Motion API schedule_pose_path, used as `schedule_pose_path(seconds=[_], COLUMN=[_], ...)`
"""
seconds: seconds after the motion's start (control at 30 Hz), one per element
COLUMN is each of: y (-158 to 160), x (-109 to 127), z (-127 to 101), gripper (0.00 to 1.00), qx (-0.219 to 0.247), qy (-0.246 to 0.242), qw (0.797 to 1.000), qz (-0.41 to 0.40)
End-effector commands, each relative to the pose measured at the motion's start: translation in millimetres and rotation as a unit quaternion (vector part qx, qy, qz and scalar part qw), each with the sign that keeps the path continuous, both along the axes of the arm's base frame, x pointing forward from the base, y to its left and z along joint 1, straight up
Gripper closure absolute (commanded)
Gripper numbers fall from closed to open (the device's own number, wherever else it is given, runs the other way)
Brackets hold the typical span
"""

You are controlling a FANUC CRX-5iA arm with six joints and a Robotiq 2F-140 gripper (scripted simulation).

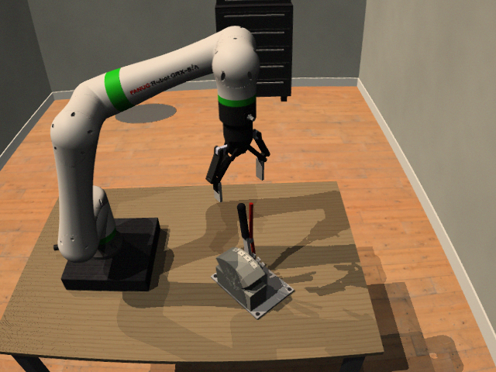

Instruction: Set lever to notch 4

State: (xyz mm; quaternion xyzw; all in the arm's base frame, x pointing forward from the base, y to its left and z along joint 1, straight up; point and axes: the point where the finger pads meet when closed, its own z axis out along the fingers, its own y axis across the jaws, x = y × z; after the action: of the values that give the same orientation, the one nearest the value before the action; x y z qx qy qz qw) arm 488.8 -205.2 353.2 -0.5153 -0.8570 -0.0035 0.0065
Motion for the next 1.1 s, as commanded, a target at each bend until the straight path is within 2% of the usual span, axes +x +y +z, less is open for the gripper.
schedule_pose_path(seconds=[0.0, 0.03, 0.07, 1.07], y=[3.6, 3.6, 3.6, 3.6], x=[8.0, 8.0, 8.0, 8.0], z=[3.9, 3.9, 3.9, 3.9], gripper=[0.0, 0.0, 1.0, 1.0], qx=[-0.009, -0.009, -0.009, -0.009], qy=[-0.005, -0.005, -0.005, -0.005], qw=[1.0, 1.0, 1.0, 1.0], qz=[0.024, 0.024, 0.024, 0.024])
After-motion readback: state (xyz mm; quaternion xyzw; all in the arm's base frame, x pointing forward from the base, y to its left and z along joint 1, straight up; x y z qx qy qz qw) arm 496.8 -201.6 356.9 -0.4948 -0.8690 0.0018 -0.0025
